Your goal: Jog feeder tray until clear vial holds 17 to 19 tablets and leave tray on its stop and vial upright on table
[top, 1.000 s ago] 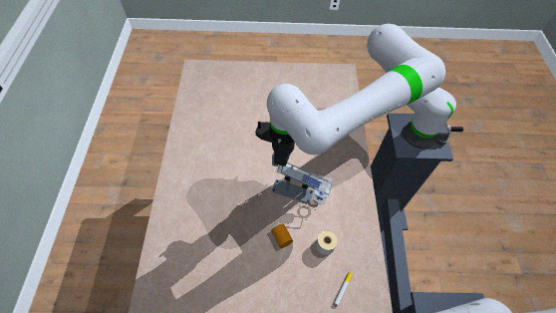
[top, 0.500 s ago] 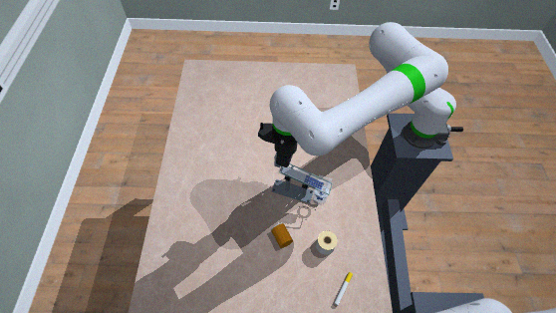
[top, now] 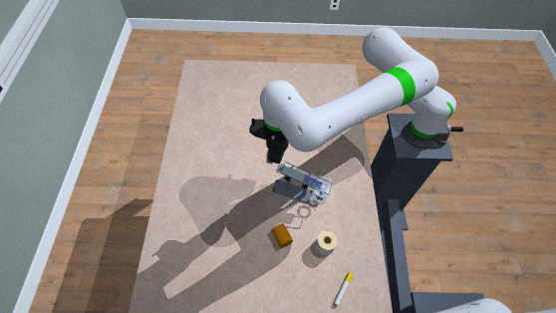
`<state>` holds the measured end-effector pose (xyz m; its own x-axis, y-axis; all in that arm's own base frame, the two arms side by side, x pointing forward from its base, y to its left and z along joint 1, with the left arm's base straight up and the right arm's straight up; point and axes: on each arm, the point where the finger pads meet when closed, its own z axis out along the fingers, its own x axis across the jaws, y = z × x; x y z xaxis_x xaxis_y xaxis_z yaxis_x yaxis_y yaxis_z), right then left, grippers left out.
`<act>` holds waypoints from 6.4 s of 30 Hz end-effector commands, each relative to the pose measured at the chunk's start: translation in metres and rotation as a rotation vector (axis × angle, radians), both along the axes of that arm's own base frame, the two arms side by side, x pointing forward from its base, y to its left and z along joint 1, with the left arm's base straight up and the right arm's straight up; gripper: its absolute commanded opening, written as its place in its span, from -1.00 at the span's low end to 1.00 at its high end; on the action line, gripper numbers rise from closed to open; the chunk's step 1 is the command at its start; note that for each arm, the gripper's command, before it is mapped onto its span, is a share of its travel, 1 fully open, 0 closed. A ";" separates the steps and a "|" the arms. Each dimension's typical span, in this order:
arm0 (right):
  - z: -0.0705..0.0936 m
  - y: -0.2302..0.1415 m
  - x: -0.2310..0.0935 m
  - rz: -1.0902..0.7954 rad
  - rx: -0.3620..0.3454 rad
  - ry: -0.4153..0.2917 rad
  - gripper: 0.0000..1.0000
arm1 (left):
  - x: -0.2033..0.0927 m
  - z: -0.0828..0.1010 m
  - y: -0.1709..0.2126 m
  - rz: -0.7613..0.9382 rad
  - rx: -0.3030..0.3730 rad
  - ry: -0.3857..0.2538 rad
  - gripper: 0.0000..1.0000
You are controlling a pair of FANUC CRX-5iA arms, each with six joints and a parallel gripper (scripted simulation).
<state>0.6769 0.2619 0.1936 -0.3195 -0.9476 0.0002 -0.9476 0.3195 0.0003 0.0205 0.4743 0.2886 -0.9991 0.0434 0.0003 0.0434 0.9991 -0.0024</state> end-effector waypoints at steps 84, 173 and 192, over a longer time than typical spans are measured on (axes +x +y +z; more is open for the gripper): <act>0.001 0.000 0.000 0.000 0.001 -0.002 -1.00 | 0.000 0.001 0.000 0.000 0.002 0.000 1.00; 0.020 0.000 0.000 0.000 0.001 -0.002 -1.00 | 0.000 0.001 0.000 0.000 0.002 0.000 1.00; 0.053 0.000 0.000 0.000 0.001 -0.002 -1.00 | 0.000 0.001 0.000 0.000 0.002 0.000 1.00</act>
<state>0.6770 0.2619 0.2454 -0.3195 -0.9476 0.0002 -0.9476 0.3195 0.0001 0.0205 0.4743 0.2886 -0.9991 0.0434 0.0003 0.0434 0.9991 -0.0024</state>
